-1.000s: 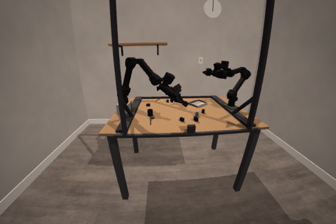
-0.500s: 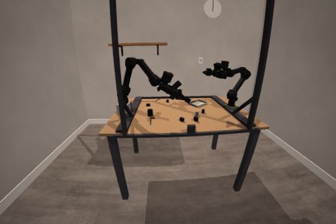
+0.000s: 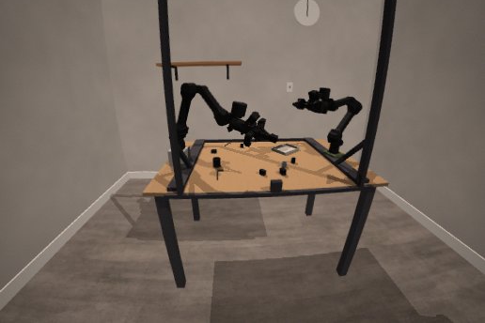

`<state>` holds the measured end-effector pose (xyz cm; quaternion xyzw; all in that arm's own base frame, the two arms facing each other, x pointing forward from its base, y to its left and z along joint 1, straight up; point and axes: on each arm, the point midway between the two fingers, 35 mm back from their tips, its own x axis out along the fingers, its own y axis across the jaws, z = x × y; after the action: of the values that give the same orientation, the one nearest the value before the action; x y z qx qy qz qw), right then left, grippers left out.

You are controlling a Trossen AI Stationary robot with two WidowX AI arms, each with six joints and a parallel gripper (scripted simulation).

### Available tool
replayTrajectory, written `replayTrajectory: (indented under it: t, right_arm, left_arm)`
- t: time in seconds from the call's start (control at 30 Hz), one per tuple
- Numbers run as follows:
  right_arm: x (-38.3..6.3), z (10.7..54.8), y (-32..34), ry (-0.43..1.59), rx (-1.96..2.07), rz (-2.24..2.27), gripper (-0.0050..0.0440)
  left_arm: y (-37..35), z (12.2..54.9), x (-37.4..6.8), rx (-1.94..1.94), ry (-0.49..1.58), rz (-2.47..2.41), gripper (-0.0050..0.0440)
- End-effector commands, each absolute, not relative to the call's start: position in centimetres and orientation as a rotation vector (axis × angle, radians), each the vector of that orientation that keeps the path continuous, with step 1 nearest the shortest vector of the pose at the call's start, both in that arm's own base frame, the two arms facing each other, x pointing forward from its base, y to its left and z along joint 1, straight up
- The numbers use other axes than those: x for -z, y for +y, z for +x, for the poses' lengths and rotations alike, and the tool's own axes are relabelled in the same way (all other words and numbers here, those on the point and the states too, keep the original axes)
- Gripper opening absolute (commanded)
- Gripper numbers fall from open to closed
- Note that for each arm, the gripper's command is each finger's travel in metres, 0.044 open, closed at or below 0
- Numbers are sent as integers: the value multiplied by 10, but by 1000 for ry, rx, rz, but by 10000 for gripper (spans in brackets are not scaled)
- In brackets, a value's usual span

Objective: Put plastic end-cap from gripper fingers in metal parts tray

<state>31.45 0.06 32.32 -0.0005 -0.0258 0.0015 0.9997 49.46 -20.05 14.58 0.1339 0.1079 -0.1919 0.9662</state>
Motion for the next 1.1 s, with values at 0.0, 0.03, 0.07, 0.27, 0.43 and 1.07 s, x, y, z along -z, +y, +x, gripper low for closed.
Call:
replayTrajectory:
  t: [0.0,0.03,0.07,0.27,0.43,1.07]
  right_arm:
    - [-331,313,0,-69,-1,-4,440]
    - [-331,313,0,-69,-1,-4,440]
    - [-331,313,0,-69,-1,-4,440]
    - [-331,313,0,-69,-1,-4,440]
    - [-331,313,0,-69,-1,-4,440]
    - [-331,313,0,-72,-1,-4,215]
  left_arm:
    - [-205,495,-168,410,102,415,0]
    - [-206,495,-171,413,81,449,0]
    - [-207,495,-173,415,61,482,0]
    - [-210,494,-182,417,-23,616,0]
    - [-211,493,-191,410,-97,733,0]
    - [-211,494,-189,413,-73,691,0]
